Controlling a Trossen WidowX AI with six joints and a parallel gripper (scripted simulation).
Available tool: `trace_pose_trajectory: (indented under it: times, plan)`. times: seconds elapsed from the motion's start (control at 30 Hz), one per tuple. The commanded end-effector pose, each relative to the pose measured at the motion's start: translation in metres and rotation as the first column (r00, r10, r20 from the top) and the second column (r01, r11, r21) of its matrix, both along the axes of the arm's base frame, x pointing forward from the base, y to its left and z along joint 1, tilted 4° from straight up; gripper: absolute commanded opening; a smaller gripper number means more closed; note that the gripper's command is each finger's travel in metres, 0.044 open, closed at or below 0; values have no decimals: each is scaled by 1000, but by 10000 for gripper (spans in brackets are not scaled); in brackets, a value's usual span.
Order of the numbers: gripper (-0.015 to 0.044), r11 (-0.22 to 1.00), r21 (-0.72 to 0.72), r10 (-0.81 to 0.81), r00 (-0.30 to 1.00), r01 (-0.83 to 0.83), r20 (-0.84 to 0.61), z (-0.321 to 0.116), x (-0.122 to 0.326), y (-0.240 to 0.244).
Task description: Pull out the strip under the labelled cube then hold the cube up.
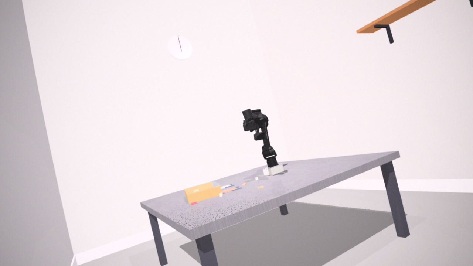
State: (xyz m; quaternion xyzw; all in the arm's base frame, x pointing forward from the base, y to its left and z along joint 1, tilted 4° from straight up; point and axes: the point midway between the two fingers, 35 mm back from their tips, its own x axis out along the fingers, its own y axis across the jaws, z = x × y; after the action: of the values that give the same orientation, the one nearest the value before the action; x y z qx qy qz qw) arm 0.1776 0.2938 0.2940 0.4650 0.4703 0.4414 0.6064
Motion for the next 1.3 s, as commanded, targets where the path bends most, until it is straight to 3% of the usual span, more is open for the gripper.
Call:
trace_pose_trajectory:
  times: [0.0, 0.13, 0.3, 0.5, 0.57, 1.27]
  plan:
    - [400, 949, -157, -224, 936, 272, 271, -29, 57, -49]
    - [400, 839, -283, -299, 829, 465, 473, -48, 92, -98]
    - [400, 612, -445, -257, 697, 653, 669, -72, 119, -167]
    - [400, 250, -615, -66, 647, 748, 760, -98, 126, -256]
    - [400, 195, -635, -34, 652, 748, 758, -101, 125, -268]
    - [400, 188, -637, -30, 653, 748, 757, -101, 125, -270]
